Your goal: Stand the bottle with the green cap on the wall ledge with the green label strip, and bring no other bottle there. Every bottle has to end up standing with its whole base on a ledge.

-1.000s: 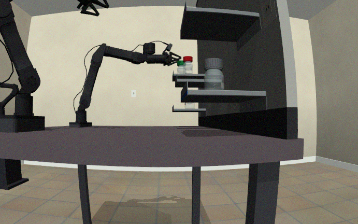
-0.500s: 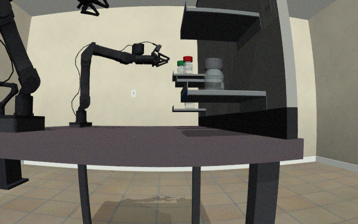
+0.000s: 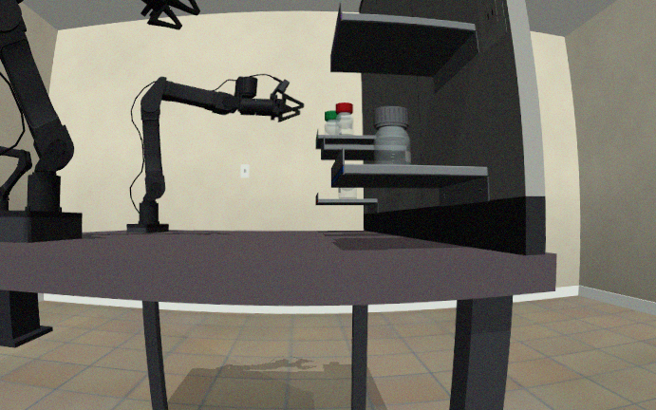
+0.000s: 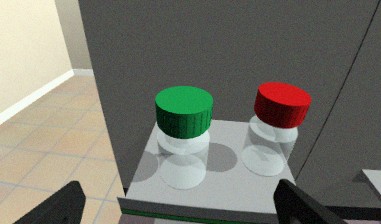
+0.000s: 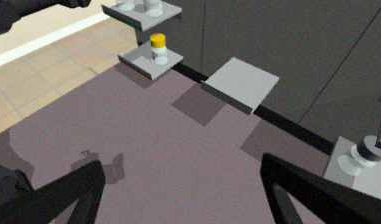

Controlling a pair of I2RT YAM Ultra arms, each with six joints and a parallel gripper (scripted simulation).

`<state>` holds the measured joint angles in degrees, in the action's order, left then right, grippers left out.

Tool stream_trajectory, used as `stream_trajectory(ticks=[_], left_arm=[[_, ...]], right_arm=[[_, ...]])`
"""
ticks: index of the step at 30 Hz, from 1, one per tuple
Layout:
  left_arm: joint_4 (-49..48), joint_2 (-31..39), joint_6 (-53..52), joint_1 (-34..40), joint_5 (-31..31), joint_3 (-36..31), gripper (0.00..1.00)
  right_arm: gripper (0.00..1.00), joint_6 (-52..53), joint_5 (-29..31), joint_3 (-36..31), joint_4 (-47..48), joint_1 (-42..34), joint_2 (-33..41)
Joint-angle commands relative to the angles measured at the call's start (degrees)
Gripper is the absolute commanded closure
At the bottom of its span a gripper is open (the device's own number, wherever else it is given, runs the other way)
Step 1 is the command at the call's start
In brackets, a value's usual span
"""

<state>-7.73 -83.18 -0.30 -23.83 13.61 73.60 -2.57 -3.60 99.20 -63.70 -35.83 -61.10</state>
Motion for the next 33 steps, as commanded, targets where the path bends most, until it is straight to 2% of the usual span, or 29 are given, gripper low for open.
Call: stream_trajectory(ticks=[1, 7, 33], left_arm=[[8.48, 3.65, -2.52, -0.8, -0.81, 1.86, 0.0], [15.96, 5.18, -4.06, -0.87, -1.81, 4.48, 0.0], [15.68, 4.62, -3.71, -0.61, -1.22, 4.69, 0.0]], right_arm=[[0.11, 0.34, 0.71, 0.71, -1.17, -0.13, -0.22], [0.11, 0.34, 0.71, 0.71, -1.17, -0.13, -0.22], [0.11, 0.34, 0.71, 0.71, -1.17, -0.13, -0.22]])
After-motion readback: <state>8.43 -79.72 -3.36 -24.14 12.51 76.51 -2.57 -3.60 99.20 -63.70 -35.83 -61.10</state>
